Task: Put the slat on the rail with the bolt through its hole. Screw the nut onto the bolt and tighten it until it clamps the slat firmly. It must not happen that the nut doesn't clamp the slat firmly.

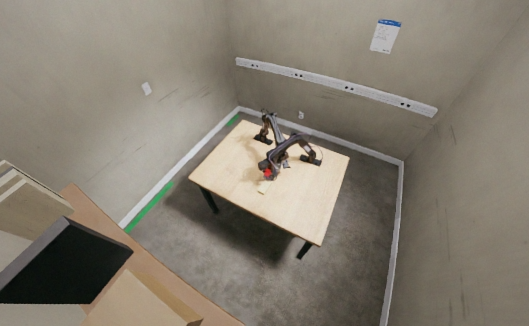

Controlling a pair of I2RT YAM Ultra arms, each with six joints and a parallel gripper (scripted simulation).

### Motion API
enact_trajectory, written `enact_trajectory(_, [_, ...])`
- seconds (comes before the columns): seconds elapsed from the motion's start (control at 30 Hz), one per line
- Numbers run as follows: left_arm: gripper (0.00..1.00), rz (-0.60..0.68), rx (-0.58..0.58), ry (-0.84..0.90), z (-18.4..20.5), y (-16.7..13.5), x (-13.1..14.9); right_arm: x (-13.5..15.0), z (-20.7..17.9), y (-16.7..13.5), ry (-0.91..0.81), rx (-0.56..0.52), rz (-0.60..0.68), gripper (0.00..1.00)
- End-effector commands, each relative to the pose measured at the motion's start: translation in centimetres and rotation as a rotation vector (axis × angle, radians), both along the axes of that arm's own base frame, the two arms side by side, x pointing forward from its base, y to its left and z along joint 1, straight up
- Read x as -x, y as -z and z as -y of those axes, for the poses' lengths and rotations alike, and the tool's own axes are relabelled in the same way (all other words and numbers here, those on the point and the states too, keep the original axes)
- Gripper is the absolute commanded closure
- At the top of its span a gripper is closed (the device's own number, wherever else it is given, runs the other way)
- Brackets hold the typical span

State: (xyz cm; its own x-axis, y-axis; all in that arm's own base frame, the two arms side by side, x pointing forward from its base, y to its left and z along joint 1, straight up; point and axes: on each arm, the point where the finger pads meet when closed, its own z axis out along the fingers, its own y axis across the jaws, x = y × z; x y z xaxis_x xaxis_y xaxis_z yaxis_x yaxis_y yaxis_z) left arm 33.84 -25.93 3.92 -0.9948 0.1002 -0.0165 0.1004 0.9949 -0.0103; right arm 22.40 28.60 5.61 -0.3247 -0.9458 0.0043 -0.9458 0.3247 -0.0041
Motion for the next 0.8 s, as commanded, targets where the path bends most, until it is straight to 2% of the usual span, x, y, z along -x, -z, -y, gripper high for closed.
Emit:
enact_trajectory(0.0, [0.28,0.011,0.008,0.000,0.13,-0.47,-0.18,-0.09,-0.02,-0.35,0.179,-0.009,0.006,0.88])
enact_trajectory(0.43, [0.28,0.011,0.008,0.000,0.13,-0.47,-0.18,-0.09,-0.01,-0.34,0.694,-0.013,0.006,0.88])
enact_trajectory(0.5, [0.28,0.011,0.008,0.000,0.13,-0.47,-0.18,-0.09,-0.01,-0.34,0.694,-0.013,0.006,0.88])
enact_trajectory(0.77, [0.28,0.011,0.008,0.000,0.13,-0.47,-0.18,-0.08,-0.01,-0.33,1.010,-0.015,0.005,0.88])
